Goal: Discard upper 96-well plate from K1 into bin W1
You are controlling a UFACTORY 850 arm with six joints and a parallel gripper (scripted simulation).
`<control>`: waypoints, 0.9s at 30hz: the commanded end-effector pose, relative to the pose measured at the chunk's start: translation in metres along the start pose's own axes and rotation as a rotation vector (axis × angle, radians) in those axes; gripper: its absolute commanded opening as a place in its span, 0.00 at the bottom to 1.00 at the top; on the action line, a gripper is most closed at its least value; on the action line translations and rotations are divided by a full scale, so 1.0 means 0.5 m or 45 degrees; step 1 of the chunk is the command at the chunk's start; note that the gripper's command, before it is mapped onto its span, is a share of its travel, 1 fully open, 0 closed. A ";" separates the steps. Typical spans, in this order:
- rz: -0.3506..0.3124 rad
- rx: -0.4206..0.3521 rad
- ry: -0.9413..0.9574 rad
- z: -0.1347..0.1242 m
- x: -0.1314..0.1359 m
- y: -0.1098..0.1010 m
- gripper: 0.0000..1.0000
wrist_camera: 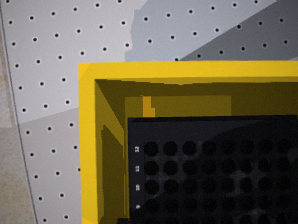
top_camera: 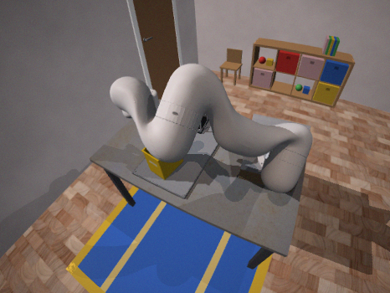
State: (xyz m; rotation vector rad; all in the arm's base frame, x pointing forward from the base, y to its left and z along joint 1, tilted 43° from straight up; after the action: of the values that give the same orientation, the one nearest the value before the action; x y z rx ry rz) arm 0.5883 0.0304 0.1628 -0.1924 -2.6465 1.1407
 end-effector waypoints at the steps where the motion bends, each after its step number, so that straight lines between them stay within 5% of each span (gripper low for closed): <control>1: 0.002 0.000 -0.001 -0.001 -0.001 -0.002 0.00; 27: 0.002 0.000 -0.001 0.000 -0.001 0.005 0.00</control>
State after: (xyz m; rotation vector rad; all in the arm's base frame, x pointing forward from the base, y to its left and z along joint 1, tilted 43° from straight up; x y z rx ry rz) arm 0.5883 0.0322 0.1609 -0.1923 -2.6465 1.1406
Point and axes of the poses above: the point where the finger pads meet when closed, its own y axis out along the fingers, its own x axis across the jaws, z = x × y, the point moved 6 cm from there along -y, back along the fingers
